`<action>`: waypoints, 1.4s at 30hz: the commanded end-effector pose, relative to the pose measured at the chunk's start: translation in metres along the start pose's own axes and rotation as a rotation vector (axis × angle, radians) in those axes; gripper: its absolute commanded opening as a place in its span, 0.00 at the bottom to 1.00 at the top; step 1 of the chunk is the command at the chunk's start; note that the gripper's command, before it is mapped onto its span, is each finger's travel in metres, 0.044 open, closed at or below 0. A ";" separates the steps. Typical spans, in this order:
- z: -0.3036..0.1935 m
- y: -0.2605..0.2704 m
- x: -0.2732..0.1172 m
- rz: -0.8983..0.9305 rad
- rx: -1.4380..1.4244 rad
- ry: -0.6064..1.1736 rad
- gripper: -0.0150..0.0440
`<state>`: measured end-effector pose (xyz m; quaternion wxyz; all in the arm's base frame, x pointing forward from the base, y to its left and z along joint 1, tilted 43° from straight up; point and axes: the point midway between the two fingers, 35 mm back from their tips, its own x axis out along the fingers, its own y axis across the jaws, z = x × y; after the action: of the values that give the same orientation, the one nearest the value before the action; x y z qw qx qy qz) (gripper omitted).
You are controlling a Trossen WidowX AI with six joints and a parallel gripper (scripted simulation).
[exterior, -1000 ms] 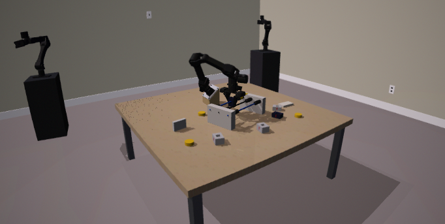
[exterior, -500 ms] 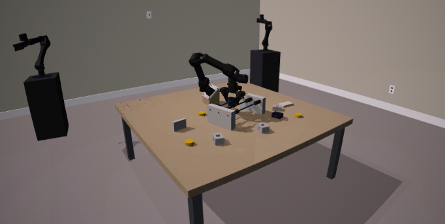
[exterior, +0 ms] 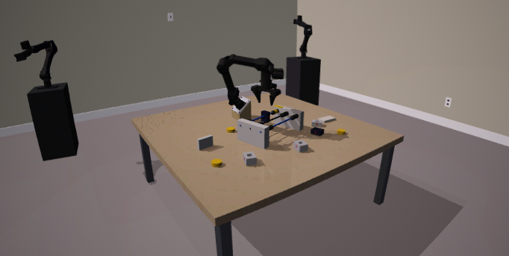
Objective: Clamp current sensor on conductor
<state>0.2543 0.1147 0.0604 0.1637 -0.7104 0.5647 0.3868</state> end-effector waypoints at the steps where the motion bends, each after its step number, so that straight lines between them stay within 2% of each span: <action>1: 0.000 0.000 -0.004 0.001 0.007 -0.005 1.00; 37: 0.000 0.000 -0.004 0.001 0.007 -0.005 1.00; 42: 0.020 0.009 -0.002 -0.021 0.240 0.080 1.00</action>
<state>0.2507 0.1212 0.0596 0.2009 -0.7060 0.5851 0.3448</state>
